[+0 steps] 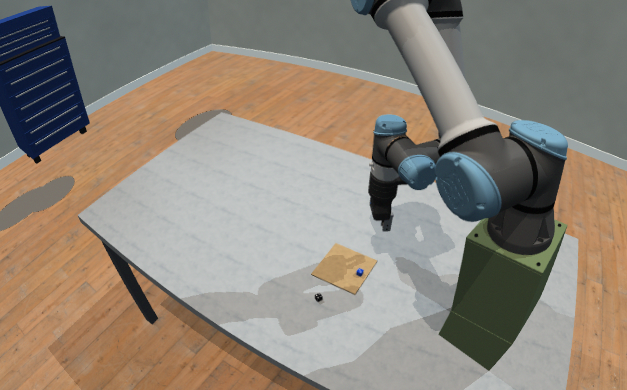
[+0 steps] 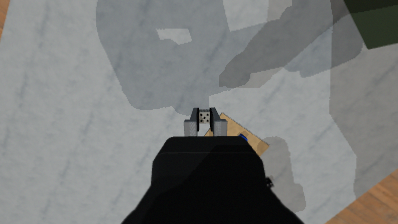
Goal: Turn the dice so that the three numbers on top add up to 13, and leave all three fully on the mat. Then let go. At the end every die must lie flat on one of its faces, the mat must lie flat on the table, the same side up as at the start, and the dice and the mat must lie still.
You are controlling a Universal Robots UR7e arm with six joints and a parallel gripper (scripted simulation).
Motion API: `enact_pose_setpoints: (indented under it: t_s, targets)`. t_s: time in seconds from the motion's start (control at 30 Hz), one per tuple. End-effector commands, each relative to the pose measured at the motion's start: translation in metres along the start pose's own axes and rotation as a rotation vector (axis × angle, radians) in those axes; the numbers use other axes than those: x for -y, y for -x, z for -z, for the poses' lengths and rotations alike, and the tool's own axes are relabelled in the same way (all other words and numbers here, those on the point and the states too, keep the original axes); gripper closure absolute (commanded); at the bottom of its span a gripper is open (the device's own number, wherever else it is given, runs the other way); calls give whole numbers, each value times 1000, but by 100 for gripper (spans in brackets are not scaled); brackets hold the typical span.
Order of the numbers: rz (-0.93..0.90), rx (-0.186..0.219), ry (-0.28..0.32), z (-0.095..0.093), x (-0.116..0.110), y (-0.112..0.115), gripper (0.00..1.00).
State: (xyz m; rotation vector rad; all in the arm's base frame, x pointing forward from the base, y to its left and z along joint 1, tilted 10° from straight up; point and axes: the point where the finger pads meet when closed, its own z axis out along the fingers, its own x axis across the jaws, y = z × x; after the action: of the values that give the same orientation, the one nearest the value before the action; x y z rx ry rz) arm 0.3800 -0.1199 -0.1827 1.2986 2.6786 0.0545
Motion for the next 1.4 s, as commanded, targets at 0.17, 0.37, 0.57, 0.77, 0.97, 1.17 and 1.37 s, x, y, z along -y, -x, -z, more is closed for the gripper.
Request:
enact_pose_setpoints:
  t_s: [0.17, 0.37, 0.57, 0.77, 0.97, 1.17, 1.37]
  targets:
    - [0, 0, 0, 6, 0, 0, 66]
    - [0, 0, 0, 6, 0, 0, 66]
    - [-5, 0, 0, 6, -1, 0, 66]
    - [-48, -1, 0, 6, -8, -3, 66]
    - [-170, -1, -1, 5, -29, -11, 66]
    - [-281, -1, -1, 6, -48, -20, 66]
    - [-456, -1, -1, 7, -80, -36, 66]
